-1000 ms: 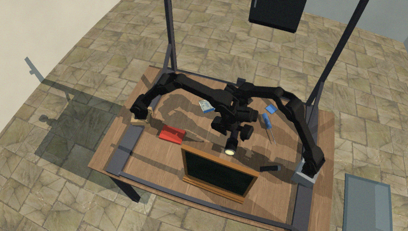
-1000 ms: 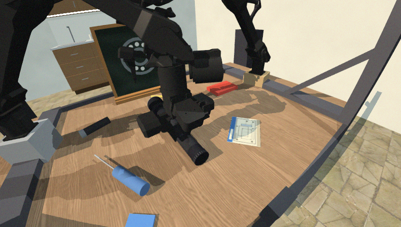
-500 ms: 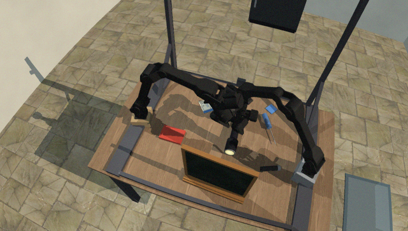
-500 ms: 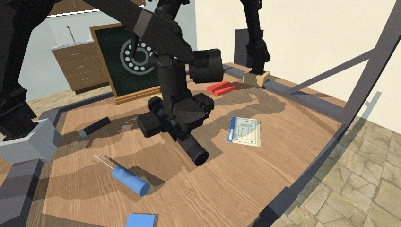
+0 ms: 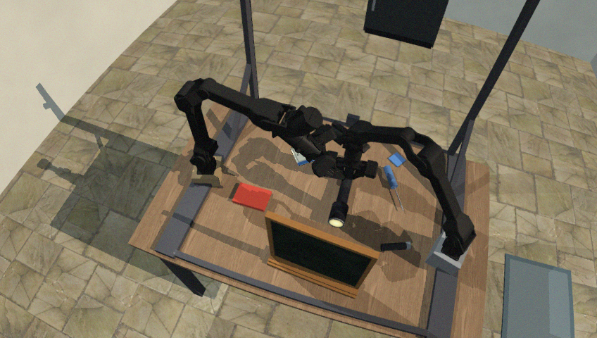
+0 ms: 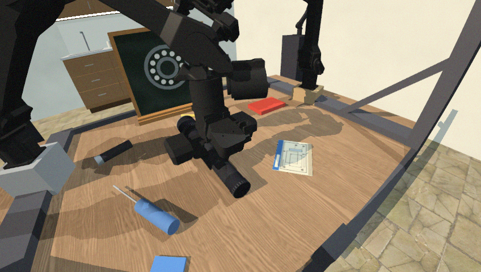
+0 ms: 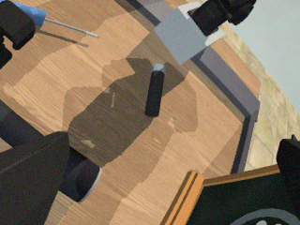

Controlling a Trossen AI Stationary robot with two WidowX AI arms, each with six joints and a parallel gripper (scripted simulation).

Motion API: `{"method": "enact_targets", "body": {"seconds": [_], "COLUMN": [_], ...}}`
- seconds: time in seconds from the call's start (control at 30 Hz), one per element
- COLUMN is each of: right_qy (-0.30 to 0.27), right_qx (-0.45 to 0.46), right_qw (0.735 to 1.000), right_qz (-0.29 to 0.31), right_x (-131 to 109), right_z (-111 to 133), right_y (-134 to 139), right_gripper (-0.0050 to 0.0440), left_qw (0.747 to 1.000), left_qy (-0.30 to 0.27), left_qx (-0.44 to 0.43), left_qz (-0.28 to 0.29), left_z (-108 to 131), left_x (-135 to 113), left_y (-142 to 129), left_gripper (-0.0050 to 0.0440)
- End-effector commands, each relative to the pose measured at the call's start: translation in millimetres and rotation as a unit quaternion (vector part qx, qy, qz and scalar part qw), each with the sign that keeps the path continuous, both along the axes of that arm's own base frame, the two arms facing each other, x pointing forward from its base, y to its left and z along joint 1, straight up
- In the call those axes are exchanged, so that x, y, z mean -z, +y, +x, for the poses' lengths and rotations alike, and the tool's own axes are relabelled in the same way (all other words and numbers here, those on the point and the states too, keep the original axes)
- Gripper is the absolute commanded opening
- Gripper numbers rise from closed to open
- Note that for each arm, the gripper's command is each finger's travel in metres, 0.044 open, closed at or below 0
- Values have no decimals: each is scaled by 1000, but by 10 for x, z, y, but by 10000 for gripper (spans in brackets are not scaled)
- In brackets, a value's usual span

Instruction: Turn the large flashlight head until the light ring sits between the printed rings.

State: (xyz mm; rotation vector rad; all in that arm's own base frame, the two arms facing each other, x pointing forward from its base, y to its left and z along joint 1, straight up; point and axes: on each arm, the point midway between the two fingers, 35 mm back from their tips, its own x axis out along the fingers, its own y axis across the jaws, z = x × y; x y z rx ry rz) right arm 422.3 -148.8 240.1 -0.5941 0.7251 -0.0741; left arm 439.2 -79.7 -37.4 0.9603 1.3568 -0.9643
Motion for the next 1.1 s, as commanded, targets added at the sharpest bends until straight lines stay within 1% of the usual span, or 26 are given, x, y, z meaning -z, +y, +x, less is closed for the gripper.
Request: {"method": "enact_targets", "body": {"seconds": [0.0,0.07,0.27,0.53,0.6,0.77,0.93,1.0,1.07], "right_qy": [-64,-74,-154,-259,-259,-317,-372,-387,-393], "right_qx": [-1,2,4,-6,-6,-21,-40,-45,-48], "right_qw": [998,997,986,956,956,927,889,877,871], "right_qz": [11,16,62,140,140,200,265,282,291], "right_x": [-310,-334,-523,-749,-749,-842,-921,-961,-970], "right_z": [-65,-100,-265,-562,-562,-789,-1046,-1106,-1138], "right_y": [211,256,575,985,985,1227,1434,1477,1501], "right_gripper": [440,440,440,440,440,440,440,440,440], "left_qw": [1000,1000,1000,1000,1000,1000,1000,1000,1000], "left_qy": [-15,-15,-15,-15,-15,-15,-15,-15,-15], "left_qx": [1,1,1,1,1,1,1,1,1], "left_qz": [-4,-4,-4,-4,-4,-4,-4,-4,-4], "left_z": [55,55,55,55,55,55,55,55,55], "left_x": [-134,-134,-134,-134,-134,-134,-134,-134,-134], "left_y": [-15,-15,-15,-15,-15,-15,-15,-15,-15], "left_gripper": [130,130,130,130,130,130,130,130,130]}}
